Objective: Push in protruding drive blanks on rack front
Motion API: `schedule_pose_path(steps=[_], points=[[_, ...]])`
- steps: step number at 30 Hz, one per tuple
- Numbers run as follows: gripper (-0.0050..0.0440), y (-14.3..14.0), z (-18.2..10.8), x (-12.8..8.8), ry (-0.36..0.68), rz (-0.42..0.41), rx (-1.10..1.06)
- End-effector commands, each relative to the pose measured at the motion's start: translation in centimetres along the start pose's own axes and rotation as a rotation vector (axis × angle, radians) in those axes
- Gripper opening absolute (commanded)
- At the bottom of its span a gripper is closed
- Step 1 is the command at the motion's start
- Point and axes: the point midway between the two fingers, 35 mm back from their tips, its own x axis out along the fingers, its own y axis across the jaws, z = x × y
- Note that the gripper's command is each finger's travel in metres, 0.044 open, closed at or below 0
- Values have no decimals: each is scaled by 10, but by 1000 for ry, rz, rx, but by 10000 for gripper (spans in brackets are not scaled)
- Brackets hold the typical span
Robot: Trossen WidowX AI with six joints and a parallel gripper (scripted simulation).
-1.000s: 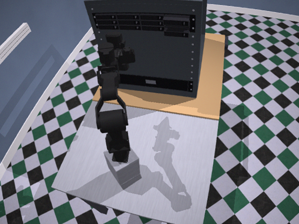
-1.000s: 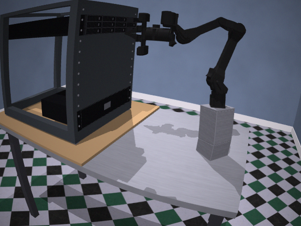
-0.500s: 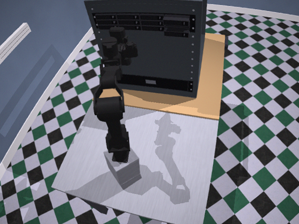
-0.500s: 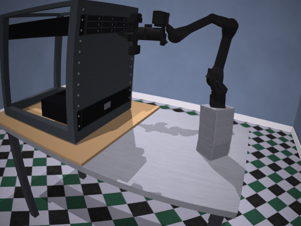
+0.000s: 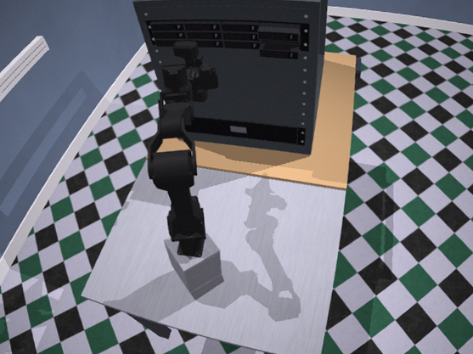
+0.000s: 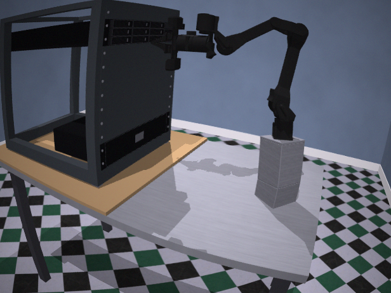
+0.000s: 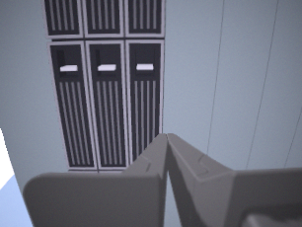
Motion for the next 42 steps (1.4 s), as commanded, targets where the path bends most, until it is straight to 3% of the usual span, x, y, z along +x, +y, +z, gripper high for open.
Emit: schedule_pose_path(steps=[1, 20, 42], points=[[-50, 10, 2, -1, -3, 23, 7], [-50, 14, 8, -7, 13, 21, -155], [-50, 23, 31, -37, 77, 39, -800]])
